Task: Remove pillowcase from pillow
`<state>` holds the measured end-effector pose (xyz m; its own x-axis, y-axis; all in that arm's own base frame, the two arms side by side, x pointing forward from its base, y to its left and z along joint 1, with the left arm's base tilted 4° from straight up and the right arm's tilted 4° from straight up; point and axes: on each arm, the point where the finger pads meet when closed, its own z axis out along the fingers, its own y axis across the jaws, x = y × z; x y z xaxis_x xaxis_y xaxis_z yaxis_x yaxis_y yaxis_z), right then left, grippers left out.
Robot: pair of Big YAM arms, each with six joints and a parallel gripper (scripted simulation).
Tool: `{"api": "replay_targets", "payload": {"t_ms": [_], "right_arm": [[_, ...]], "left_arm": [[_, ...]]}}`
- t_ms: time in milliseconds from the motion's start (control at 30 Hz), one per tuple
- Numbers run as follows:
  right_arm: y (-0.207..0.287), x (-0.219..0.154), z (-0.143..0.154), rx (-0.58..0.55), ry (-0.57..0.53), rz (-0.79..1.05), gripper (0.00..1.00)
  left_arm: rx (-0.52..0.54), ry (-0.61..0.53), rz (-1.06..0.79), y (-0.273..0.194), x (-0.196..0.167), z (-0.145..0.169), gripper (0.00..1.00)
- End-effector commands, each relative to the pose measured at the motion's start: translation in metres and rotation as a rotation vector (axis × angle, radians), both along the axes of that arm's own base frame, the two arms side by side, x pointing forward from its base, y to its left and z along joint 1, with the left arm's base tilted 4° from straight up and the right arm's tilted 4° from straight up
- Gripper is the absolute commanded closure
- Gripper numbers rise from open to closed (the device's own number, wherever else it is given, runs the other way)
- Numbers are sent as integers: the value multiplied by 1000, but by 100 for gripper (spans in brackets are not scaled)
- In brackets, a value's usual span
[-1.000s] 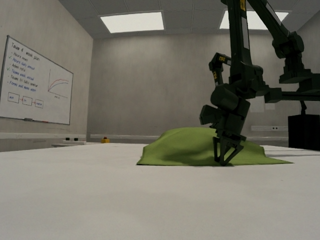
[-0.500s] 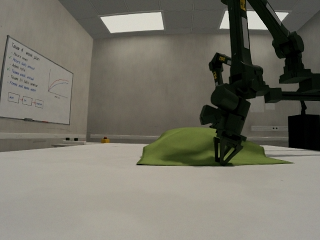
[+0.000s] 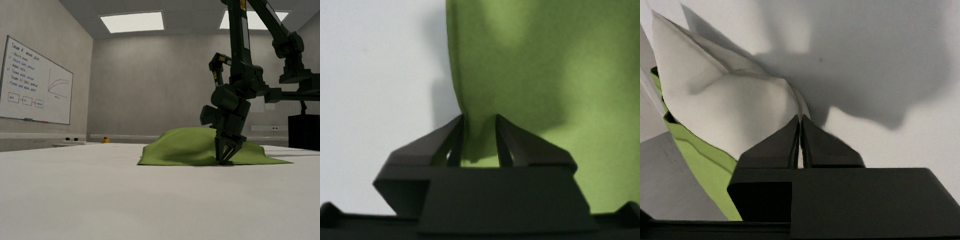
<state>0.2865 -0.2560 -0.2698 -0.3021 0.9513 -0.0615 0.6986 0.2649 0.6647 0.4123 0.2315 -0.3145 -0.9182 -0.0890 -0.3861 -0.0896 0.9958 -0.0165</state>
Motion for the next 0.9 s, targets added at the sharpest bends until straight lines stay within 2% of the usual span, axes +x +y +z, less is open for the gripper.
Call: {"api": "replay_targets", "payload": {"t_ms": [0, 33, 100, 133, 200, 233, 367, 400, 467, 500, 567, 600, 867], "right_arm": [[19, -7, -8, 40, 23, 4, 98], [19, -7, -8, 40, 23, 4, 98], [19, -7, -8, 40, 23, 4, 98], [19, -7, -8, 40, 23, 4, 98], [19, -7, -8, 40, 23, 4, 98], [19, -7, -8, 40, 23, 4, 98], [19, -7, -8, 40, 23, 4, 98], [19, -7, -8, 40, 23, 4, 98], [19, -7, -8, 40, 23, 4, 98], [19, -7, -8, 40, 23, 4, 98], [19, -7, -8, 40, 23, 4, 98], [19, -7, -8, 40, 23, 4, 98], [19, -7, -8, 40, 23, 4, 98]], "left_arm": [[-21, 49, 1, -9, -18, -22, 70], [-21, 49, 1, -9, -18, -22, 75], [-21, 49, 1, -9, -17, -22, 75], [-22, 50, 1, -9, -18, -22, 79], [-21, 49, 1, -9, -18, -22, 79], [-22, 49, 1, -9, -18, -22, 83], [-22, 50, 1, -9, -18, -22, 83], [-22, 50, 1, -9, -18, -22, 87], [-22, 50, 1, -9, -18, -22, 87], [-22, 50, 1, -9, -18, -22, 92], [-22, 50, 1, -9, -18, -22, 92], [-22, 50, 1, -9, -18, -22, 95], [-22, 50, 1, -9, -18, -22, 95]]}}
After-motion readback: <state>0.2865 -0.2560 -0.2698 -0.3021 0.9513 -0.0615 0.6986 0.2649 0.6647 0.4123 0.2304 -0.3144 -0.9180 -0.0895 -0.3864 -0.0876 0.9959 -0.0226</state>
